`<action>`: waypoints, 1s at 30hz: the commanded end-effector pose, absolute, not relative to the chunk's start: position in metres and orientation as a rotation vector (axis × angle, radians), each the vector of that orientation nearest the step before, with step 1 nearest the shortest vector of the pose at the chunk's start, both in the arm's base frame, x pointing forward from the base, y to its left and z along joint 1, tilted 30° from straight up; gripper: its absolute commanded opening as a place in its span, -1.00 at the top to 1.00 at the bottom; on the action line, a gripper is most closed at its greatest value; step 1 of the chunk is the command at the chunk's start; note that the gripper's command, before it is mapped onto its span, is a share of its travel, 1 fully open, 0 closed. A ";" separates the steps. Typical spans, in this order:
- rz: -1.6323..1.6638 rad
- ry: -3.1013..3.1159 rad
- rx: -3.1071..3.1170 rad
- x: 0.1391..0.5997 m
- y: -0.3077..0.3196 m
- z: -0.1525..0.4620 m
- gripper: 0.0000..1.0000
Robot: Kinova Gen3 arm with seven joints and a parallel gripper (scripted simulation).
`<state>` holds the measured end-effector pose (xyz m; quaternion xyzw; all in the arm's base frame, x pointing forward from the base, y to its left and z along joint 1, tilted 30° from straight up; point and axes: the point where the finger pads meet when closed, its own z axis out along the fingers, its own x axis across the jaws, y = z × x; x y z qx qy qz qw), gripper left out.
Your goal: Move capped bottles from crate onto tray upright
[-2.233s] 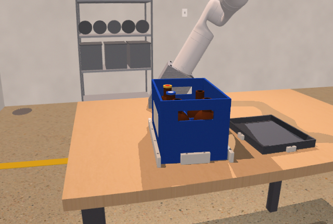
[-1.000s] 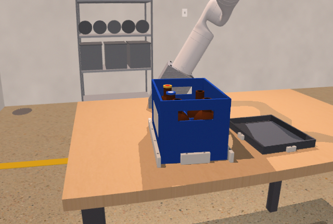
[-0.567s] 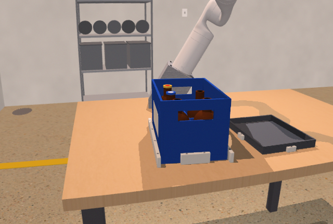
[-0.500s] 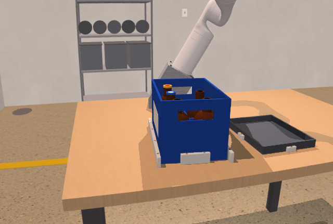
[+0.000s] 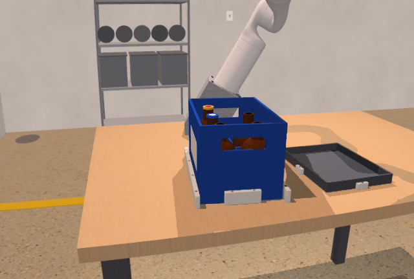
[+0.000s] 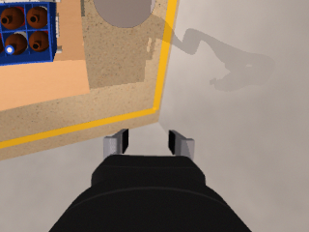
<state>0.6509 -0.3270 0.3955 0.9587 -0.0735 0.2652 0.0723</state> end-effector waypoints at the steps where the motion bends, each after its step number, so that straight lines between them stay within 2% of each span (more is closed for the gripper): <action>1: 0.778 -0.230 2.908 0.643 -0.333 0.389 -1.00; 30: 0.550 -0.153 3.226 0.595 -0.313 0.326 -1.00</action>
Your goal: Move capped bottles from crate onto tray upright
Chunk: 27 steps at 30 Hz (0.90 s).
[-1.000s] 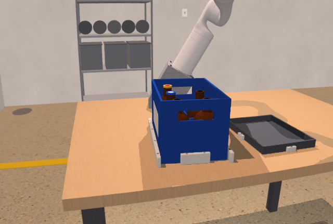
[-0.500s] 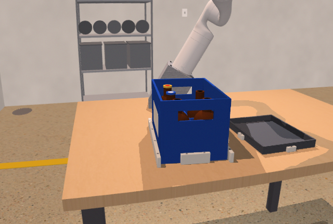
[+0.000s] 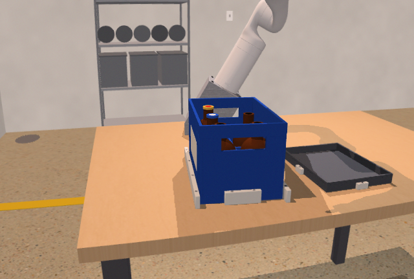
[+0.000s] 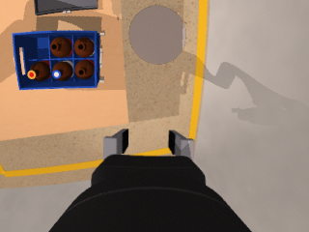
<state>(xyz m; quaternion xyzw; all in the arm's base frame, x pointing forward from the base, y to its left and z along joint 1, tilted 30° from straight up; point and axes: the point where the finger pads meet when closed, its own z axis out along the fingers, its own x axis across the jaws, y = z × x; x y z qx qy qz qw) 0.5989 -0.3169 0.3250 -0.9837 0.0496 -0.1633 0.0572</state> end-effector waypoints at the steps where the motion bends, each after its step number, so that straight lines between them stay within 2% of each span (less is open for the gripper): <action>1: -0.493 0.137 -2.953 0.593 -0.312 0.324 -1.00; 27: -0.232 0.059 -2.755 0.546 -0.288 0.272 -1.00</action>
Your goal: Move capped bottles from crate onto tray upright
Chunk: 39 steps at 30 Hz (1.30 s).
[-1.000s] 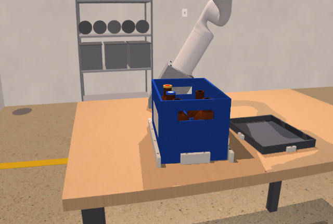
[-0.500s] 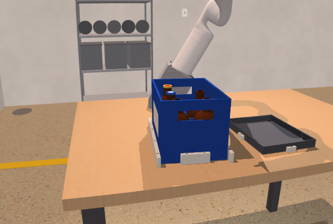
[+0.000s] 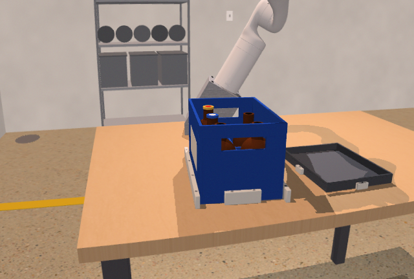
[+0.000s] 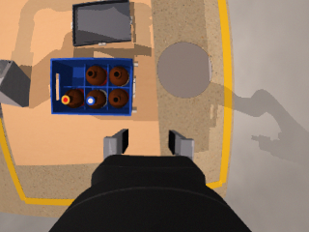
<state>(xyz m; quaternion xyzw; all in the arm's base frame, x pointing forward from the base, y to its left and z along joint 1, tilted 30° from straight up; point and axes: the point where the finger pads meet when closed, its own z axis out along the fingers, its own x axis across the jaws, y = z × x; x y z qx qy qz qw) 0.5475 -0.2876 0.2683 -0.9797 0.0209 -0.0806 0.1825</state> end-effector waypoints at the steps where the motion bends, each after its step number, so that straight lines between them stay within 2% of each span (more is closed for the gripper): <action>1: -0.222 0.057 -2.756 0.545 -0.287 0.267 -1.00; 15: -0.105 0.014 -2.623 0.515 -0.270 0.236 -1.00; 39: -0.104 0.015 -2.626 0.471 -0.254 0.190 -1.00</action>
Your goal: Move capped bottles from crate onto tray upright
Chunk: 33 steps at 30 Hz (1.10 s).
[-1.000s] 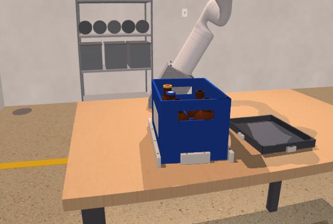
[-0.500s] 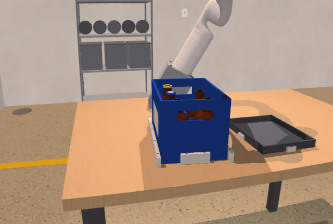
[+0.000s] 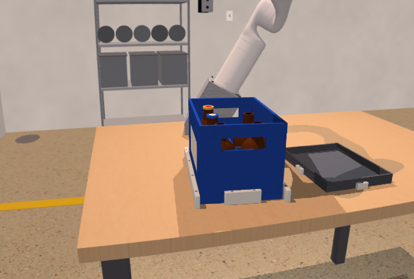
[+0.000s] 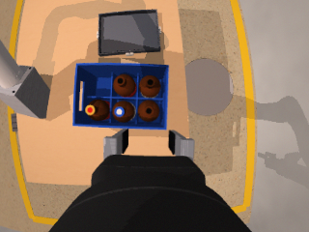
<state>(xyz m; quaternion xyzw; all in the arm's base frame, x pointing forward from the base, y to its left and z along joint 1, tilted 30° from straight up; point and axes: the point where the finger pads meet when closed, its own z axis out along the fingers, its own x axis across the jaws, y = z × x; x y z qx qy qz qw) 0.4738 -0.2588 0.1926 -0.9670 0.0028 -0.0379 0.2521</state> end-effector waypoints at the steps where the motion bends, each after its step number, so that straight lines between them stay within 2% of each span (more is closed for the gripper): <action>1: -0.105 0.015 -2.625 0.469 -0.253 0.188 -1.00; 33: -0.106 0.013 -2.625 0.412 -0.224 0.127 -1.00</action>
